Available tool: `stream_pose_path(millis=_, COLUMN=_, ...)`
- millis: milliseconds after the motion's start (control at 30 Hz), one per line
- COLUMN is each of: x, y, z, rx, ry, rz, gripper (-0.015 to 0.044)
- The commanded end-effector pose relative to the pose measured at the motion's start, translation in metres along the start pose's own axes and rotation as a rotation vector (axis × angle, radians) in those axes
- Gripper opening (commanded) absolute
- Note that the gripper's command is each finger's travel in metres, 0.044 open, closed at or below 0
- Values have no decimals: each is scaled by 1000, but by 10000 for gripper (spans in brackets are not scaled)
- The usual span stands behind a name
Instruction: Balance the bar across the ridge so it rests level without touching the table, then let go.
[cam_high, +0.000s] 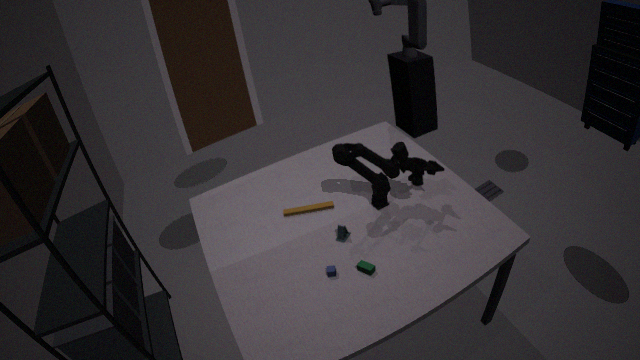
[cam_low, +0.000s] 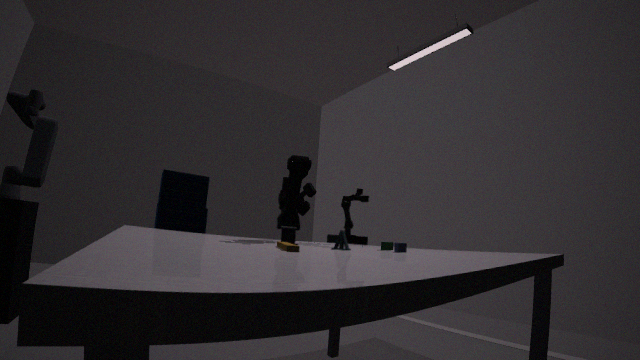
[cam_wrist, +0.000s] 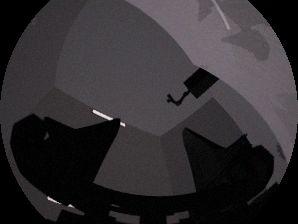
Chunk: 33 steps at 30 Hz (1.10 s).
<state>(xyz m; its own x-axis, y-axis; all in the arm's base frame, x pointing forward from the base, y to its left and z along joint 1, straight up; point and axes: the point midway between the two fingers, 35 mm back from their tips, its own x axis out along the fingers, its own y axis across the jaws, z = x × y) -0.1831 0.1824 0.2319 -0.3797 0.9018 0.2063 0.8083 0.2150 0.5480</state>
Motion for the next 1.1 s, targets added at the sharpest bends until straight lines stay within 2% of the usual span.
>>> stream_pose_path(millis=0, x=0, y=0, z=0, rx=-3, ry=-2, rz=1, gripper=374)
stream_pose_path(millis=67, x=3, y=2, z=3, rx=-30, ry=-14, rz=8, gripper=321)
stream_pose_path(millis=100, x=6, y=3, z=4, rx=-49, ry=-24, rz=13, gripper=315)
stream_pose_path(millis=1067, x=57, y=61, z=71, rx=-573, ry=-369, rz=85, gripper=315)
